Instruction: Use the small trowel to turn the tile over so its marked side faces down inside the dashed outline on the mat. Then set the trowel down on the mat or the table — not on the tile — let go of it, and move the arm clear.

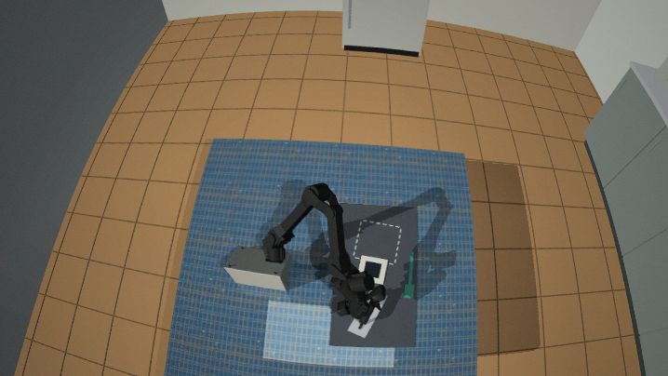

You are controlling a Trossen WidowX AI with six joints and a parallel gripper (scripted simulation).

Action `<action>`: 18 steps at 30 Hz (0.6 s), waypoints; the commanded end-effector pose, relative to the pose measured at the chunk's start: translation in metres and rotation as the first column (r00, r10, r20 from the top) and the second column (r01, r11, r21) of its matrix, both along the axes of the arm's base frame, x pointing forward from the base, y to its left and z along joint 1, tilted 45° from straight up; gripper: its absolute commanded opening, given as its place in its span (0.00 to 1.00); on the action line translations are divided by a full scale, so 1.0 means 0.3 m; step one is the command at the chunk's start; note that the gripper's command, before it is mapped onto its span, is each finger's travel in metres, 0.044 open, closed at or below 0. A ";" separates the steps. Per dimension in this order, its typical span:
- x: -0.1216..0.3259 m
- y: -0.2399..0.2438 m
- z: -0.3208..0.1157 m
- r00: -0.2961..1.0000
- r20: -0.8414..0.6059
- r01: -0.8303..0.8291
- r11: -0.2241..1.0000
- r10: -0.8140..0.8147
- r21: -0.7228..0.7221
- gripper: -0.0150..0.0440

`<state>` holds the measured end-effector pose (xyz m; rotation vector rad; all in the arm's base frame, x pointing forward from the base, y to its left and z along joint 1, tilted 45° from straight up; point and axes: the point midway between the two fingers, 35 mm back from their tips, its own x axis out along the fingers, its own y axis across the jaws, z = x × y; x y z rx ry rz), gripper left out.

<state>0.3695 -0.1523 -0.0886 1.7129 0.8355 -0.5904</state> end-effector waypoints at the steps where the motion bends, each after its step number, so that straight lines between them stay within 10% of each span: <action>1: -0.009 0.017 0.013 0.996 -0.001 0.085 0.994 -0.085 0.068 0.76; 18: -0.086 0.162 0.042 0.900 -0.118 0.430 0.805 -0.421 0.408 0.76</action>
